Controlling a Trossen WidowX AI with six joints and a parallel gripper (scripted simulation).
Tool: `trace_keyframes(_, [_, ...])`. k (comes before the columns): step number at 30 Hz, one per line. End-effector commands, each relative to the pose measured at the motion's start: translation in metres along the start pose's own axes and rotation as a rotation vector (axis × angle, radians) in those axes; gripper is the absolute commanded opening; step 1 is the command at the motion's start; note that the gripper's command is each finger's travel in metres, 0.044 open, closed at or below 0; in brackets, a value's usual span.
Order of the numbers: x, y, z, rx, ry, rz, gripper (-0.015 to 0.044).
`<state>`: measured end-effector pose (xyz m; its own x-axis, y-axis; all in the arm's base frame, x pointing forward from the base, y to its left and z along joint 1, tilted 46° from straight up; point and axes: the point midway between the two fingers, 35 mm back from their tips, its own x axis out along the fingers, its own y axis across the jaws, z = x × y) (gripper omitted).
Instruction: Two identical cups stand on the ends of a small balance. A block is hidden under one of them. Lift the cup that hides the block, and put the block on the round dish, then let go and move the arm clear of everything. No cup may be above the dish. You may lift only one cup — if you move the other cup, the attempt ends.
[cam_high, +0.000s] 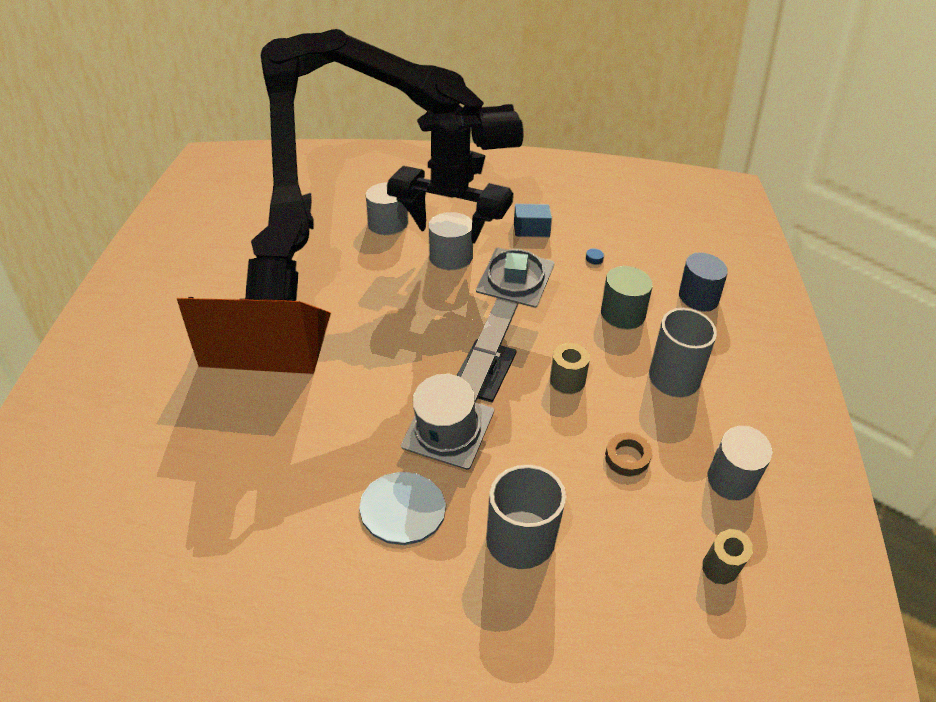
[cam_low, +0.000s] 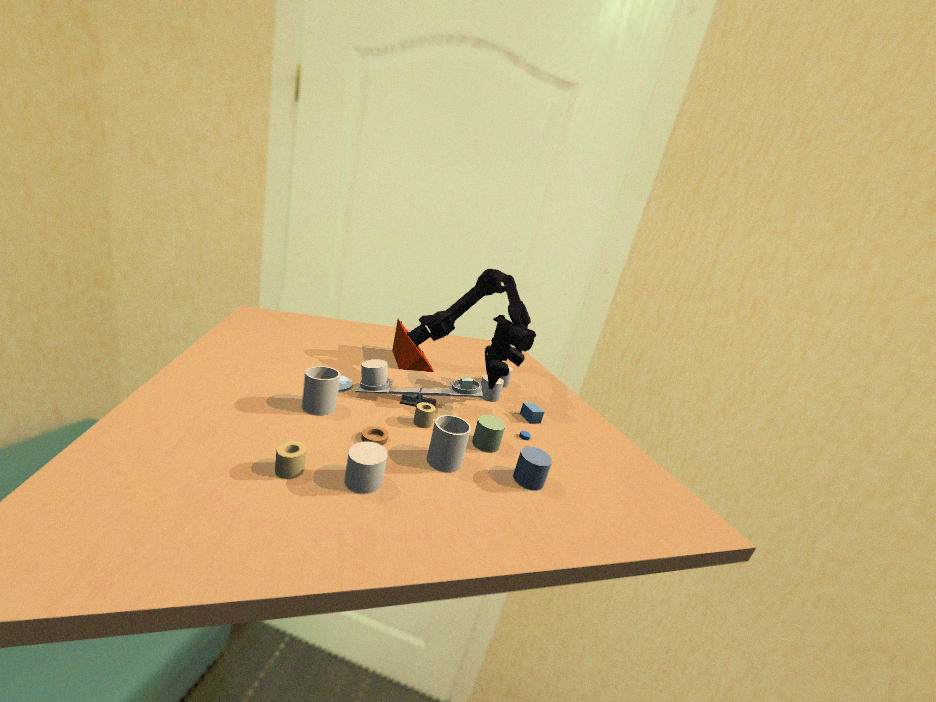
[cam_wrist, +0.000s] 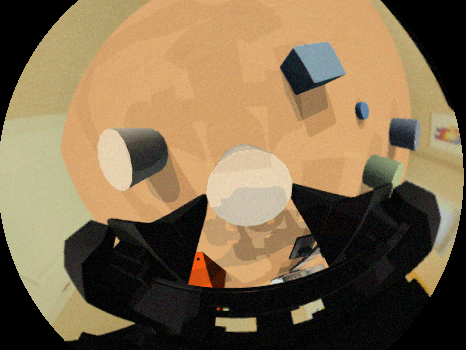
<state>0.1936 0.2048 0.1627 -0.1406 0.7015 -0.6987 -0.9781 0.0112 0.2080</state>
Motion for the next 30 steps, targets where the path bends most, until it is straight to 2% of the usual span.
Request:
trace_keyframes(1, [-0.031,0.000,0.003,-0.008,-0.012,-0.012,0.0440])
trace_keyframes(6, [-0.031,0.000,0.003,-0.008,-0.012,-0.012,0.0440])
trace_keyframes(13, [-0.043,-0.034,-0.011,0.028,-0.008,-0.080,0.0260])
trace_keyframes(18, [-0.053,-0.060,-0.024,-0.015,0.008,-0.074,0.0260])
trace_keyframes(26, [-0.082,-0.132,-0.086,-0.175,0.002,-0.020,0.0260])
trace_keyframes(30, [-0.085,-0.137,-0.092,-0.188,-0.003,-0.016,0.0260])
